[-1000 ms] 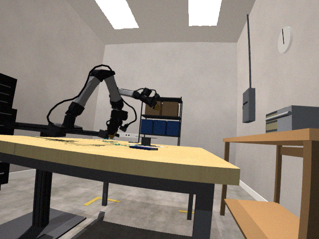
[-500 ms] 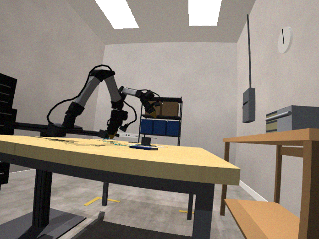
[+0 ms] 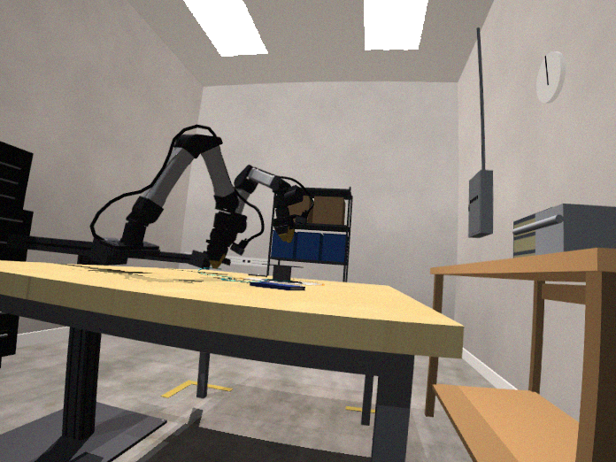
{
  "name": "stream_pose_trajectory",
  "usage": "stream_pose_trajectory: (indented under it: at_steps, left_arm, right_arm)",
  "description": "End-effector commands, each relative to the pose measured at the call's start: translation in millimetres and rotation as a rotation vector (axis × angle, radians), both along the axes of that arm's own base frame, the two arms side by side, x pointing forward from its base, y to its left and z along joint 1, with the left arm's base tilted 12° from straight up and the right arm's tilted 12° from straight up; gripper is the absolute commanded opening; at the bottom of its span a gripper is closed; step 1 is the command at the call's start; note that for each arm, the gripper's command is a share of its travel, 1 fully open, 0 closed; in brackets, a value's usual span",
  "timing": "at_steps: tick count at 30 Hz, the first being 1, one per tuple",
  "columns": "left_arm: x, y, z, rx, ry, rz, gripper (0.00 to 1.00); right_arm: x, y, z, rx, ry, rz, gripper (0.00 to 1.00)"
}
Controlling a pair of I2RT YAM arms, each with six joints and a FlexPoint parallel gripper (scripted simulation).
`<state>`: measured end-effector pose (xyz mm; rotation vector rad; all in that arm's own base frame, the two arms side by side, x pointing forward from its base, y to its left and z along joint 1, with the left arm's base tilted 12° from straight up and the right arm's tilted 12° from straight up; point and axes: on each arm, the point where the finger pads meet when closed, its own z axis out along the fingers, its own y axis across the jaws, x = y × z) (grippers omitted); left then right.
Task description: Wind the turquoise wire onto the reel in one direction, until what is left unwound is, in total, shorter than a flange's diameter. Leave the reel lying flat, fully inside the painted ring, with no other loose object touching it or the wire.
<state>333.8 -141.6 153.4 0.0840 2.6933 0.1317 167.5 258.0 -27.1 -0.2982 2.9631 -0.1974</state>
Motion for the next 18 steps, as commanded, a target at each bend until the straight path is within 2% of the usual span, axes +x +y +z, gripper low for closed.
stream_pose_trajectory:
  at_steps: [1, 9, 18]
  left_arm:
    - [-2.3, -16.0, 0.4, -0.021, 0.081, 0.017, 0.82]
    - [-7.7, -31.8, -22.0, -0.011, 0.205, 0.021, 0.82]
    - [-4.4, -34.7, -22.1, -0.008, 0.245, 0.023, 0.82]
  right_arm:
    - [5.7, 13.9, 5.4, 0.036, -0.028, 0.000, 0.00]
    - [5.7, 13.9, 5.4, 0.036, -0.028, 0.000, 0.00]
    - [5.7, 13.9, 5.4, 0.036, -0.028, 0.000, 0.00]
